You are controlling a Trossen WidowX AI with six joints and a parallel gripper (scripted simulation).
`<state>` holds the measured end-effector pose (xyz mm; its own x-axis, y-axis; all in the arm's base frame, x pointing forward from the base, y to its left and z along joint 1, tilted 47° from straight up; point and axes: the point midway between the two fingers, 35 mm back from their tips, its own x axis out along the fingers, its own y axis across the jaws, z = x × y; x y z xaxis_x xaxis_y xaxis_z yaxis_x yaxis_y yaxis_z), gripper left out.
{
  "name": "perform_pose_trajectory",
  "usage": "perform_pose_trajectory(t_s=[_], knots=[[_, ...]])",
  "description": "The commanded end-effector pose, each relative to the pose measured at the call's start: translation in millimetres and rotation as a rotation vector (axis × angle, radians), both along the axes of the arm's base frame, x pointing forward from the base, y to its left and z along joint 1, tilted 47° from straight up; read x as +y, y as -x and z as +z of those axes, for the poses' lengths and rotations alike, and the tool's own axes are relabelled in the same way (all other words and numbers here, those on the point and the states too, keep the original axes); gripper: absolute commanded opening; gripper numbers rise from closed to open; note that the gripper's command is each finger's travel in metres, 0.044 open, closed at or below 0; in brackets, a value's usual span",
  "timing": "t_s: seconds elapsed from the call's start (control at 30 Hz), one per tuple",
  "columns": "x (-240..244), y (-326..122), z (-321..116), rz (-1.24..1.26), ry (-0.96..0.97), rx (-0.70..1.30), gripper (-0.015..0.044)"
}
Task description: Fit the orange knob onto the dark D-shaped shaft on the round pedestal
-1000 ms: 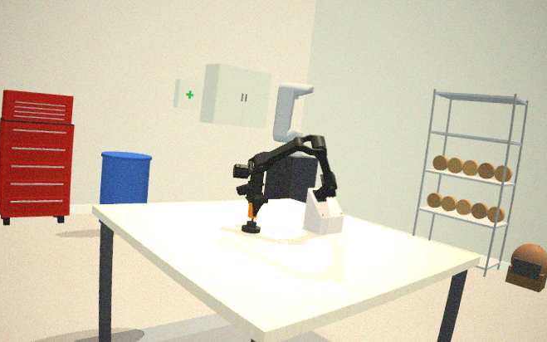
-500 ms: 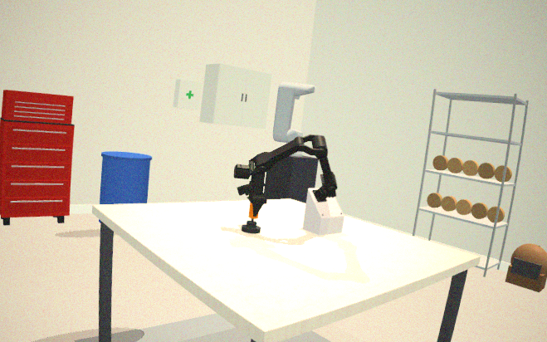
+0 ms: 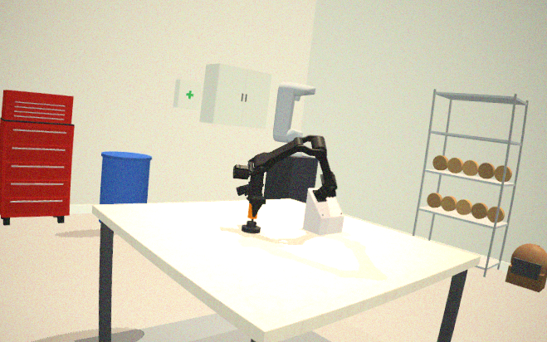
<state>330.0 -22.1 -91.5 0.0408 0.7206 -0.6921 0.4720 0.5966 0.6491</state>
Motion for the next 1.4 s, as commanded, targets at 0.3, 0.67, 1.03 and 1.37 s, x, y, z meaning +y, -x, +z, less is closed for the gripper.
perform_pose_trajectory(t_s=[0.3,0.67,1.03,1.37], knots=[[-1.5,2.1,0.4,-0.003,0.0,0.0,0.0],[-2.7,1.6,1.7,-0.129,-0.007,0.13,0.0],[-0.4,1.0,-0.9,-0.148,-0.009,0.15,0.0],[-2.1,0.9,1.8,-0.148,-0.009,0.15,0.0]])
